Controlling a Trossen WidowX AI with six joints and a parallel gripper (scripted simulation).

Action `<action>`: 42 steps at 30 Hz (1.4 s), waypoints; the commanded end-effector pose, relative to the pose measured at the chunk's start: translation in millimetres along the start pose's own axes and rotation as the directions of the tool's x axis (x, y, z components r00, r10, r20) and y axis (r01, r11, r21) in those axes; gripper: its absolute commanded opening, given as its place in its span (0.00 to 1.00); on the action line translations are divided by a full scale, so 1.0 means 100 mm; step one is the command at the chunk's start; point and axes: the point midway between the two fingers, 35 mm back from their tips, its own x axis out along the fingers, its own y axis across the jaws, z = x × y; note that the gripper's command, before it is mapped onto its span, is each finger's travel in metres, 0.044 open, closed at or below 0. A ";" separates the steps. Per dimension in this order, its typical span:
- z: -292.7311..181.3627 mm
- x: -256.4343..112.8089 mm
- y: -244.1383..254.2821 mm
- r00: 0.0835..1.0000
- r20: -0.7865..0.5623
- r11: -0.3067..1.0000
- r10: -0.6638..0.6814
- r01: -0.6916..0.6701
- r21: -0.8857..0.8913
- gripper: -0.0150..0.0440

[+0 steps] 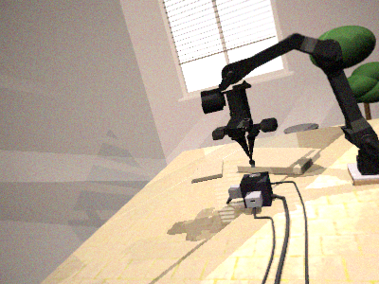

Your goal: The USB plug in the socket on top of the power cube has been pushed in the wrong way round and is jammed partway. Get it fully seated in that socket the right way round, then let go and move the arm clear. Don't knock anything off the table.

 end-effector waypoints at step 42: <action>0.03 0.05 0.01 1.000 0.028 1.000 0.002 -0.001 -0.016 0.25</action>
